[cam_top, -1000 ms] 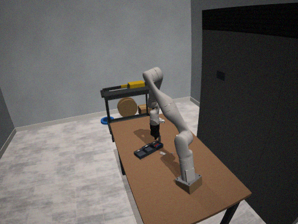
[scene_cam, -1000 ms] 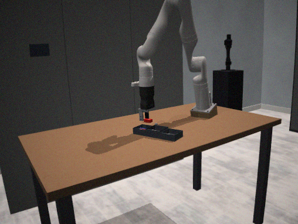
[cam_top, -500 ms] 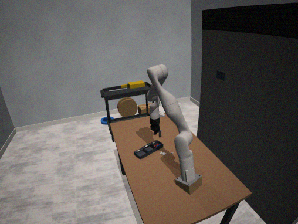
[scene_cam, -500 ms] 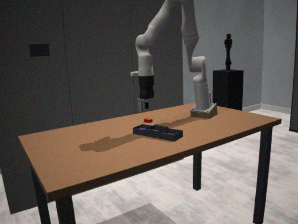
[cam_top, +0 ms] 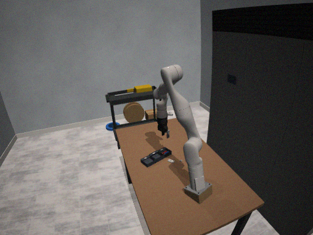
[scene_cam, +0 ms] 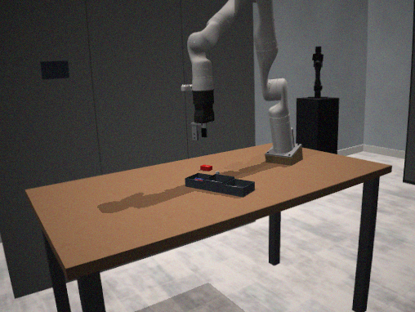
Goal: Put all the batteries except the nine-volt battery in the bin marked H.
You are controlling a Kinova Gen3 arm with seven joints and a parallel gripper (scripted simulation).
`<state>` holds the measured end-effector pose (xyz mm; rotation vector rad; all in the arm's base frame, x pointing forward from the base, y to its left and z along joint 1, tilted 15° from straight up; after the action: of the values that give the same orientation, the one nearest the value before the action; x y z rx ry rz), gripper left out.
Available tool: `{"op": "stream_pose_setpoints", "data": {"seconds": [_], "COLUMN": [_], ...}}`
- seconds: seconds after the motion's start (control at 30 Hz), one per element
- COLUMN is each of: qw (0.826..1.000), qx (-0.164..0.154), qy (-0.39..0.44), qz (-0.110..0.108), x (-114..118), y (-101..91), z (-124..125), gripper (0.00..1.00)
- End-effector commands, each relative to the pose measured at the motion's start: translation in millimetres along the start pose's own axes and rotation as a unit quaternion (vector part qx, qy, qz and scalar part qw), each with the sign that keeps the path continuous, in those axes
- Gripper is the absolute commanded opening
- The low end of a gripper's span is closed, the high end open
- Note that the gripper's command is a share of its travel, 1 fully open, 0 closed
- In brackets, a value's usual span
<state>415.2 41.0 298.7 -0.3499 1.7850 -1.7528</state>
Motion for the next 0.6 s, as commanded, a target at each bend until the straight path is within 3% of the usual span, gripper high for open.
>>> {"op": "stream_pose_setpoints", "data": {"seconds": [0.0,0.17,0.57], "qw": [1.000,1.000,1.000], "qx": [0.000,0.000,0.000], "qy": [-0.003,-0.003,-0.003], "qz": [0.012,0.012,0.012], "x": [-5.3,-5.0,-5.0], "y": [-12.6,-25.6,-25.7], "z": [-1.1,-1.1,-1.2], "gripper": [1.00,1.00,1.00]}}
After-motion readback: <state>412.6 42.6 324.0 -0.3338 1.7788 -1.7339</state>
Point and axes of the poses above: the point where the finger pads meet when closed, its own y axis out along the fingers, its own x axis across the jaws, z = x × y, the point moved 5 cm from there along -y, back along the fingers, and after that the axes turned 12 degrees about -y, right-handed, at the moved point
